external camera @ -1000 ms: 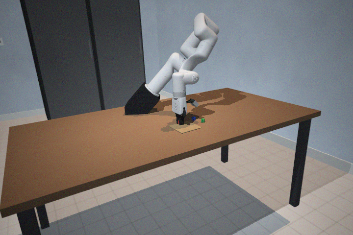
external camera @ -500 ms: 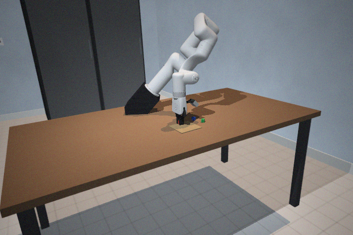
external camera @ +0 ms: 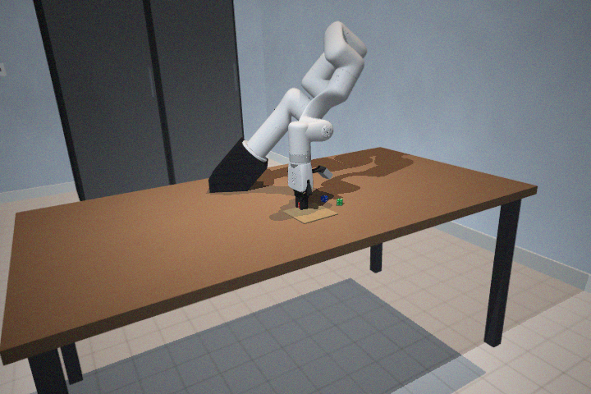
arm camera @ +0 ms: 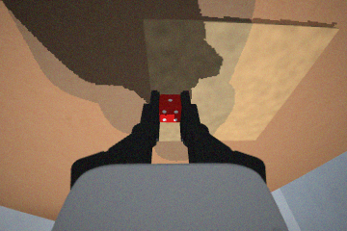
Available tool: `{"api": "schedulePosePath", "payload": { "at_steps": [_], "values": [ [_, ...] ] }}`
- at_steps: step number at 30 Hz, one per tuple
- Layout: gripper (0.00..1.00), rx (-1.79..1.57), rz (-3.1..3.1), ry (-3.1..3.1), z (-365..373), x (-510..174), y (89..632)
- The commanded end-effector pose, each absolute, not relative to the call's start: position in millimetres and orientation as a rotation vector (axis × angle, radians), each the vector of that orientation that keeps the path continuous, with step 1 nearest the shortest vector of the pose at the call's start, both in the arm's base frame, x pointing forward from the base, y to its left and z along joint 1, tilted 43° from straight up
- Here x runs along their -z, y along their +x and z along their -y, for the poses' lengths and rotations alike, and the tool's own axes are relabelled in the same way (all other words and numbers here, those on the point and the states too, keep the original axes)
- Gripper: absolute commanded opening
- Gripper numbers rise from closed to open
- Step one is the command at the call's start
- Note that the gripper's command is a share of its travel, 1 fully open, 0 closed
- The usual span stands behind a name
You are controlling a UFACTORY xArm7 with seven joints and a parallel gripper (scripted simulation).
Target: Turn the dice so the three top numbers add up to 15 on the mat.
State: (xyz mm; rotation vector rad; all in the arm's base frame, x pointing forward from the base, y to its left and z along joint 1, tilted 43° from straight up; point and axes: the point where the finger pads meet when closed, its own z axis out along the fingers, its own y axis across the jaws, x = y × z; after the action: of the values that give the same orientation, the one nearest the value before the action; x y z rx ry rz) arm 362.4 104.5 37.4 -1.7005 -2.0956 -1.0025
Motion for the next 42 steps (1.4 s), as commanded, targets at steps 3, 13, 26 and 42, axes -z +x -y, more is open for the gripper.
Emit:
{"api": "schedulePosePath", "payload": {
  "at_steps": [3,13,26,42],
  "values": [
    [0.23,1.004,2.096,-1.704,-103,-38,363],
    [0.36,1.004,2.096,-1.704,-103,-38,363],
    [0.36,1.004,2.096,-1.704,-101,-40,363],
    [0.36,1.004,2.096,-1.704,-61,-85,349]
  ]
}}
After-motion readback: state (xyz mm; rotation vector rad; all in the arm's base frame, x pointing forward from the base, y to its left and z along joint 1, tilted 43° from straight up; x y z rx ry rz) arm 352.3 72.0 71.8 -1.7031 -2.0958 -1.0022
